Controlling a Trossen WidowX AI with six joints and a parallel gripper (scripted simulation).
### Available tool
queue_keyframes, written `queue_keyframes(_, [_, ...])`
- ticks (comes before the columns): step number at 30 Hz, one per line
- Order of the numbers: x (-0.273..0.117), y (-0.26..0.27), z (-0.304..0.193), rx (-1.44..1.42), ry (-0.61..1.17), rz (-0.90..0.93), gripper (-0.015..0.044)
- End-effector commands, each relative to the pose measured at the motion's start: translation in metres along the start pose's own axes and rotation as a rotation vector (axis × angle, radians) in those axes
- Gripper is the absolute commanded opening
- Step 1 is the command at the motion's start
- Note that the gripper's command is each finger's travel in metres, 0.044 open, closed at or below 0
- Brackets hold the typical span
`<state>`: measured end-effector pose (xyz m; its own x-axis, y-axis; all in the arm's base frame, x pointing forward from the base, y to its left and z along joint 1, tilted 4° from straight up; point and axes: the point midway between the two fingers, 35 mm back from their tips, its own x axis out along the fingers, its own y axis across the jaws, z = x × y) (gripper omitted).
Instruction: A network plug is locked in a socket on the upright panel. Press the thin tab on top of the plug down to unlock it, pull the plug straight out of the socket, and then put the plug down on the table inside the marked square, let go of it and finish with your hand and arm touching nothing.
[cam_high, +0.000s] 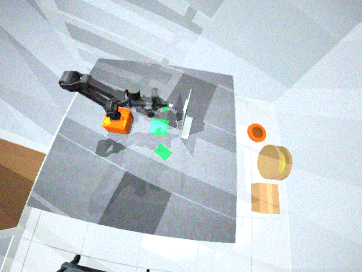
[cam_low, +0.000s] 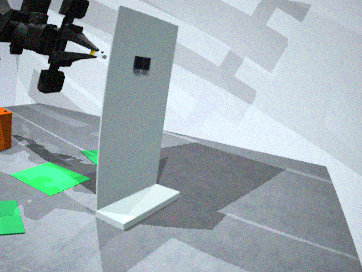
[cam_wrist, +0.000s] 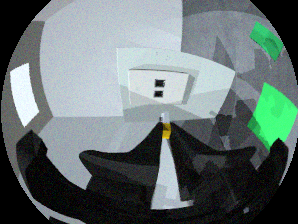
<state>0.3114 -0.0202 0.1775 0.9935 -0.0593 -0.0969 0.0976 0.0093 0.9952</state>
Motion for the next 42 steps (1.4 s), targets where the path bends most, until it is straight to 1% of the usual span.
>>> queue_keyframes(1, [0.004,-0.019,0.005,0.006,-0.017,-0.100,0.0000])
queue_keyframes(13, [0.000,-0.083,0.014,0.024,-0.051,-0.429,0.0000])
queue_keyframes(25, [-0.025,-0.138,0.021,0.048,-0.083,-0.754,0.0000])
queue_keyframes(42, [-0.023,-0.151,0.022,0.050,-0.085,-0.771,0.0000])
